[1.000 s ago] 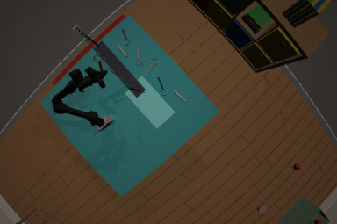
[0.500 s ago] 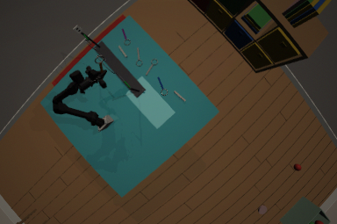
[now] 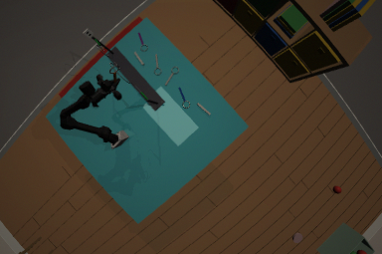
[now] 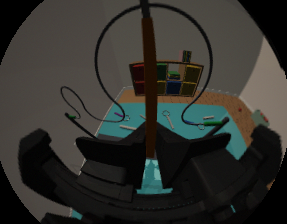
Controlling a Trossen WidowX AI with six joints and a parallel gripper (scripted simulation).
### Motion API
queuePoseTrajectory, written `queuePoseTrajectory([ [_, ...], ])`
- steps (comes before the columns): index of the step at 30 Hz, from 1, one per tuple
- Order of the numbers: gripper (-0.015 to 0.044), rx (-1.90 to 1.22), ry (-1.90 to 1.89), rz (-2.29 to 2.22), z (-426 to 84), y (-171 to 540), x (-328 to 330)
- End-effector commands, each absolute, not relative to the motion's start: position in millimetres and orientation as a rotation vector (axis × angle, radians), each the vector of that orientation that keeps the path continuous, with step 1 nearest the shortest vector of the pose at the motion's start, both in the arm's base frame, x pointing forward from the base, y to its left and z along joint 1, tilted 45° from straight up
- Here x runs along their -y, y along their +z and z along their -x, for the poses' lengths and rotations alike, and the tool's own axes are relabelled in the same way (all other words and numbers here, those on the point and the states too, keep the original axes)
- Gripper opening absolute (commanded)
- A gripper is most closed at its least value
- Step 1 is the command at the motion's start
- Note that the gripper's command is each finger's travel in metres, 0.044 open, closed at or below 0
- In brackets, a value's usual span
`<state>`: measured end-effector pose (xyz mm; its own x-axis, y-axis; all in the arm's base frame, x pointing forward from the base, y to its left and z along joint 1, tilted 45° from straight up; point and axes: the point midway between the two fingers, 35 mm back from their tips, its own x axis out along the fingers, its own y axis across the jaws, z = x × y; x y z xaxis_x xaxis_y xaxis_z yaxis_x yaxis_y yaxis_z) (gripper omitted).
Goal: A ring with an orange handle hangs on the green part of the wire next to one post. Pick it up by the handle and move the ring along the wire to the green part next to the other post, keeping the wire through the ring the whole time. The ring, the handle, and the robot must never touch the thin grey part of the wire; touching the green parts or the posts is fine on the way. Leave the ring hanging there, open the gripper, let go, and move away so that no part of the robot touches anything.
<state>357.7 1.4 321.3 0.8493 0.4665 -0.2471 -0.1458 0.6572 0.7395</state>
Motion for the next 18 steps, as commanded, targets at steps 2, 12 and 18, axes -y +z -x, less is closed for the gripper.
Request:
queuePoseTrajectory([
  [2,-0.015,-0.437,0.376,-0.834,-357.2,323.3,-3.2],
  [12,-0.015,-0.423,0.403,-0.958,-357.0,326.7,-6.1],
  [18,-0.015,-0.414,0.419,-1.032,-356.9,328.9,-7.6],
])
